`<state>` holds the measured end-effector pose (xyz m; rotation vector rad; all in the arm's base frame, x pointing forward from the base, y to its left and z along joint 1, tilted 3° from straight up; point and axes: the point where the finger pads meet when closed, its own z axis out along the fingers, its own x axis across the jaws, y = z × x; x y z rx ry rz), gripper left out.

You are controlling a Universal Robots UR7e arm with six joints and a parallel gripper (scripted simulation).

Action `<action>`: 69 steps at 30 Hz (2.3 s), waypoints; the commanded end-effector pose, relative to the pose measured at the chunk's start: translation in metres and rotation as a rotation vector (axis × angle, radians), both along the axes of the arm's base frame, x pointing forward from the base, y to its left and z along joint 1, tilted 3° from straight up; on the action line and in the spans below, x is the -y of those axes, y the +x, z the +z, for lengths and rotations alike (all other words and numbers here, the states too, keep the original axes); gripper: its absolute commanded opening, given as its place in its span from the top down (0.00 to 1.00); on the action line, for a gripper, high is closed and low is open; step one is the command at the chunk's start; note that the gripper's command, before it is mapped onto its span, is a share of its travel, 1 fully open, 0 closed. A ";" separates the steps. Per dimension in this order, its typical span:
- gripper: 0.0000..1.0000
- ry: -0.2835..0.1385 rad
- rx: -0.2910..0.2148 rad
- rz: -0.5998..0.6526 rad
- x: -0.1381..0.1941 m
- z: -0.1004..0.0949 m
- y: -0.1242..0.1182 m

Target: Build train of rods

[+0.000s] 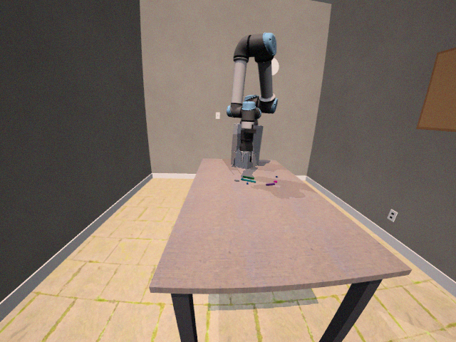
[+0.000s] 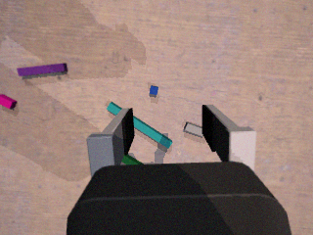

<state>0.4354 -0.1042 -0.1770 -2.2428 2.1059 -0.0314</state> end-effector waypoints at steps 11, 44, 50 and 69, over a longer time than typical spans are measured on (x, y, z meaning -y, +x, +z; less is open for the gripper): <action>0.00 0.010 -0.021 -0.140 -0.001 0.001 -0.028; 0.00 0.010 -0.022 -0.147 -0.001 0.001 -0.029; 0.00 0.010 -0.022 -0.147 -0.001 0.001 -0.029; 0.00 0.010 -0.022 -0.147 -0.001 0.001 -0.029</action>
